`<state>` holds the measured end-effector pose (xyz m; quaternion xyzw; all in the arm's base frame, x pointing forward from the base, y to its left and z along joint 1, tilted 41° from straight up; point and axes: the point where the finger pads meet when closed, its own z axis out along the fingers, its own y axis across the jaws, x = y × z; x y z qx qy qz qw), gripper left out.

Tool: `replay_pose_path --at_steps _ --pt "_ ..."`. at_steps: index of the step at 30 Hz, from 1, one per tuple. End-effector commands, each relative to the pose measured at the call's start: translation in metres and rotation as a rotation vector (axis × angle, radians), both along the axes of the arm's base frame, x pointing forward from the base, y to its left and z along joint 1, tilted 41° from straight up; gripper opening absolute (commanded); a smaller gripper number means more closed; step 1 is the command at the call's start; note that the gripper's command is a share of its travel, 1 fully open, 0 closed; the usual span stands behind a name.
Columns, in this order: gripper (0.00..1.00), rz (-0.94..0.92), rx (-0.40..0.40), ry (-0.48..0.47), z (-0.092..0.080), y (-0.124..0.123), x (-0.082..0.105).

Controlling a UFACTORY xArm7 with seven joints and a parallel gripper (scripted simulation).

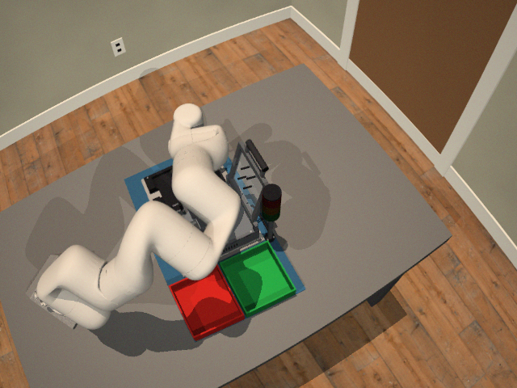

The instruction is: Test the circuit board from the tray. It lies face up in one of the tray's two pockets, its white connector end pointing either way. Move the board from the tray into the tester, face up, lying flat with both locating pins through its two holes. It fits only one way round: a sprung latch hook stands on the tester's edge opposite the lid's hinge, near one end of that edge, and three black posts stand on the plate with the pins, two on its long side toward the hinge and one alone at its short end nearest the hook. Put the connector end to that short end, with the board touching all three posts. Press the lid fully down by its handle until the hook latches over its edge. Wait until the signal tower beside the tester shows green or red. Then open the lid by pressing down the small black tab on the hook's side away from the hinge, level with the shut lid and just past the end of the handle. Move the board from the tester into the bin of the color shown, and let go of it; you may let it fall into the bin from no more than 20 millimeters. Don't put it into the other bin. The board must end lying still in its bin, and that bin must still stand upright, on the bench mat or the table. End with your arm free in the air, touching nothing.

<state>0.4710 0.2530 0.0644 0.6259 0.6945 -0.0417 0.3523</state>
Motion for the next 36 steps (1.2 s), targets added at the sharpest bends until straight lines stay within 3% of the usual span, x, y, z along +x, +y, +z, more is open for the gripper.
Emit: replay_pose_path --at_steps 1,16,36 --pt "0.79 0.003 0.003 -0.002 0.001 0.002 0.0" --pt "0.79 0.003 0.003 -0.002 0.003 0.004 -0.001" --pt "0.79 0.003 0.003 -0.002 0.021 0.015 -0.012"
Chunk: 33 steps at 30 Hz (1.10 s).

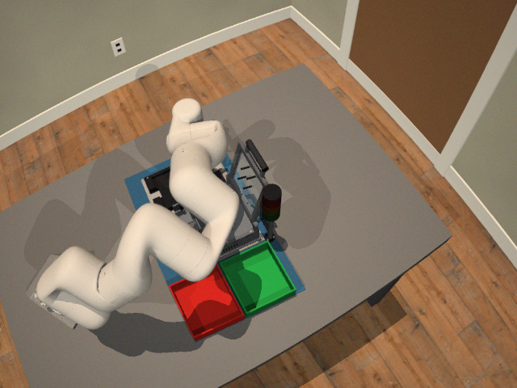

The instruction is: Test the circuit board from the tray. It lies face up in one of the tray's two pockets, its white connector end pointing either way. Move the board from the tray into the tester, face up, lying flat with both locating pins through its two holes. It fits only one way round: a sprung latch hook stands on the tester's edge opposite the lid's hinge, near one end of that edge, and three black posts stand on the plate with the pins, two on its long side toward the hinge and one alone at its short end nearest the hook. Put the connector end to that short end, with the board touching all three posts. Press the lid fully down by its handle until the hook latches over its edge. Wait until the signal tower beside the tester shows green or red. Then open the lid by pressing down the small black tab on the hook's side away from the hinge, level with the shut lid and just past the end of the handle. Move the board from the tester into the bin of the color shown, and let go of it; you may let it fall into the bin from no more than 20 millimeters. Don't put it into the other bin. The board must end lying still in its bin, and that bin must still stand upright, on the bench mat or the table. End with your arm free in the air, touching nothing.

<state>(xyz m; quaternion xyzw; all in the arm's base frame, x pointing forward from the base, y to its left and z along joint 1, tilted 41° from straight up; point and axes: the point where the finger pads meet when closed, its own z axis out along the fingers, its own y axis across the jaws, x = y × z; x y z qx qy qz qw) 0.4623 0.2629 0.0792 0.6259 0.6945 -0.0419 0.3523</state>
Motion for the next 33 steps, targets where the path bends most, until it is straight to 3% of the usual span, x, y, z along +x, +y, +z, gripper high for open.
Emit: replay_pose_path --at_steps 1,17,33 --pt "0.79 0.004 0.004 -0.002 0.006 0.006 -0.003" --pt "0.79 0.004 0.004 -0.002 0.011 0.009 -0.006" --pt "0.79 0.004 0.004 -0.002 0.053 0.037 -0.031"
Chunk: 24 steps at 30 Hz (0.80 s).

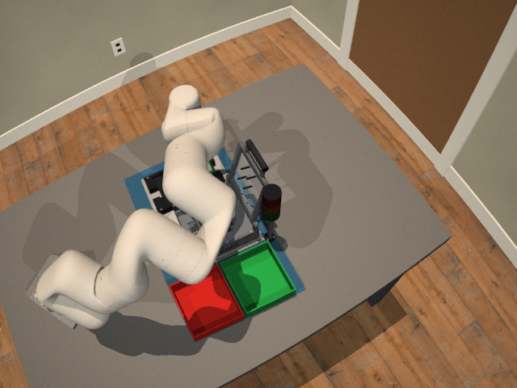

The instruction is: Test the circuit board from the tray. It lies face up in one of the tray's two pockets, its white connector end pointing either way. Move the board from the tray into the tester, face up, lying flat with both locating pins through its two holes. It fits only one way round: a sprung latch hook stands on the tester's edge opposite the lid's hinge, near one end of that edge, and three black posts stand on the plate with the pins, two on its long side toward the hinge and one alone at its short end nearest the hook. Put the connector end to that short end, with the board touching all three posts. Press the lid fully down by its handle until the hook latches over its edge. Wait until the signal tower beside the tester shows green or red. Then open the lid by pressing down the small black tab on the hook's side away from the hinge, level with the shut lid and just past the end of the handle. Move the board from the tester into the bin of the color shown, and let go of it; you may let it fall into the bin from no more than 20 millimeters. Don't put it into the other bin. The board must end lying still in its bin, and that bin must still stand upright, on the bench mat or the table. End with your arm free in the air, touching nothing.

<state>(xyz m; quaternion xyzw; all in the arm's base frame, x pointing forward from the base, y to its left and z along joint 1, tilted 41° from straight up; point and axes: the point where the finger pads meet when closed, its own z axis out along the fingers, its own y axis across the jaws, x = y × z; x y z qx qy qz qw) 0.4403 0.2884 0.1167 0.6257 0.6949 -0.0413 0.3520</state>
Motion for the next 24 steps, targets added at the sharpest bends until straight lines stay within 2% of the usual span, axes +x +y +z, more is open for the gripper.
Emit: replay_pose_path --at_steps 1,6,24 --pt "0.79 0.002 0.002 -0.002 0.018 0.0129 -0.0101" --pt "0.79 0.002 0.002 -0.002 0.0236 0.0165 -0.0134" --pt "0.79 0.006 0.001 0.0 0.0238 0.0167 -0.0135"
